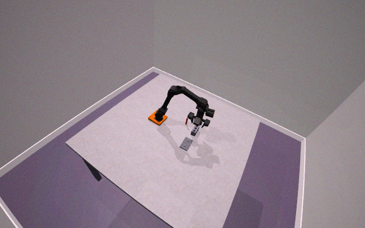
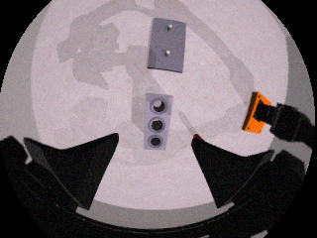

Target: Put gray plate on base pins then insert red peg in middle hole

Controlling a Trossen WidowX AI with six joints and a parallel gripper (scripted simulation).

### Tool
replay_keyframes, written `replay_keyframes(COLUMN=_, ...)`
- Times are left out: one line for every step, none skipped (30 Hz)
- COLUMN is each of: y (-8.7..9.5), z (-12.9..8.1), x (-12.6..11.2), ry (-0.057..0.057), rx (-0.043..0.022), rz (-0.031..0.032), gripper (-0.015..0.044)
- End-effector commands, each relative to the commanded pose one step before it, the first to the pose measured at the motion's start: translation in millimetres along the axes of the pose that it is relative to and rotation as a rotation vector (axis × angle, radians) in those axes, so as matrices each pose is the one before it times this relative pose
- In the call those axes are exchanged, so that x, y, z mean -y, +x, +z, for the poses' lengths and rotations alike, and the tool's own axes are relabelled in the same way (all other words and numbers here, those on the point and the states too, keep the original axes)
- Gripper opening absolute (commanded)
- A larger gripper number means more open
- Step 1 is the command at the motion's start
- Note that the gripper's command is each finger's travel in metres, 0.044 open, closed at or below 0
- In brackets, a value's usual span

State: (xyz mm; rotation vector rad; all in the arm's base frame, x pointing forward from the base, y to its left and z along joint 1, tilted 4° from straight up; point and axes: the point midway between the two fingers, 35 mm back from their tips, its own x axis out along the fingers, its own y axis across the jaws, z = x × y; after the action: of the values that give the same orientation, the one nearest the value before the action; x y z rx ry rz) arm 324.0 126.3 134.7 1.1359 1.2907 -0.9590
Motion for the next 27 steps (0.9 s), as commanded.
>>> replay_keyframes(y=9.15, z=1.45, x=1.05, ry=-0.0036, rx=0.00610, rz=-0.00171, gripper=0.0440)
replay_keyframes(y=1.21, z=0.04, x=0.05, ry=0.0000, rx=0.00000, rz=-0.00001, gripper=0.0440)
replay_keyframes(y=3.62, z=0.14, x=0.18, ry=0.0000, rx=0.00000, rz=-0.00002, gripper=0.0440)
replay_keyframes(y=5.42, z=0.22, x=0.36, ry=0.0000, rx=0.00000, rz=-0.00004, gripper=0.0440)
replay_keyframes(y=3.60, z=0.15, x=0.30, ry=0.0000, rx=0.00000, rz=-0.00004, gripper=0.0440)
replay_keyframes(y=1.20, z=0.05, x=0.11, ry=0.0000, rx=0.00000, rz=-0.00001, gripper=0.0440)
replay_keyframes(y=0.27, z=0.00, x=-0.02, ry=0.0000, rx=0.00000, rz=0.00000, gripper=0.0440)
replay_keyframes(y=0.82, z=0.00, x=-0.07, ry=0.0000, rx=0.00000, rz=0.00000, gripper=0.0440)
replay_keyframes(y=1.36, z=-0.01, x=-0.11, ry=0.0000, rx=-0.00001, rz=0.00001, gripper=0.0440)
replay_keyframes(y=1.65, z=-0.01, x=-0.12, ry=0.0000, rx=-0.00001, rz=0.00001, gripper=0.0440)
replay_keyframes(y=1.65, z=-0.01, x=-0.11, ry=0.0000, rx=-0.00001, rz=0.00001, gripper=0.0440)
replay_keyframes(y=1.65, z=0.00, x=-0.10, ry=0.0000, rx=-0.00001, rz=0.00000, gripper=0.0440)
replay_keyframes(y=1.64, z=0.00, x=-0.09, ry=0.0000, rx=-0.00001, rz=0.00000, gripper=0.0440)
replay_keyframes(y=1.64, z=0.00, x=-0.08, ry=0.0000, rx=-0.00001, rz=0.00000, gripper=0.0440)
replay_keyframes(y=1.64, z=0.00, x=-0.07, ry=0.0000, rx=-0.00001, rz=0.00000, gripper=0.0440)
replay_keyframes(y=1.64, z=0.00, x=-0.06, ry=0.0000, rx=-0.00001, rz=0.00000, gripper=0.0440)
replay_keyframes(y=1.64, z=0.00, x=-0.05, ry=0.0000, rx=-0.00001, rz=0.00000, gripper=0.0440)
replay_keyframes(y=1.64, z=0.00, x=-0.04, ry=0.0000, rx=-0.00001, rz=0.00000, gripper=0.0440)
replay_keyframes(y=1.64, z=0.00, x=-0.04, ry=0.0000, rx=-0.00001, rz=0.00000, gripper=0.0440)
replay_keyframes(y=1.64, z=0.01, x=-0.03, ry=0.0000, rx=-0.00001, rz=0.00000, gripper=0.0440)
replay_keyframes(y=1.63, z=0.01, x=-0.02, ry=0.0000, rx=-0.00001, rz=0.00000, gripper=0.0440)
replay_keyframes(y=1.63, z=0.01, x=-0.01, ry=0.0000, rx=-0.00001, rz=-0.00001, gripper=0.0440)
replay_keyframes(y=1.63, z=0.01, x=0.00, ry=0.0000, rx=0.00000, rz=-0.00001, gripper=0.0440)
replay_keyframes(y=1.63, z=0.01, x=0.01, ry=0.0000, rx=0.00000, rz=-0.00001, gripper=0.0440)
replay_keyframes(y=1.63, z=0.01, x=0.02, ry=0.0000, rx=0.00000, rz=-0.00001, gripper=0.0440)
replay_keyframes(y=1.63, z=0.01, x=0.03, ry=0.0000, rx=0.00000, rz=-0.00001, gripper=0.0440)
replay_keyframes(y=1.62, z=0.01, x=0.04, ry=0.0000, rx=0.00000, rz=-0.00001, gripper=0.0440)
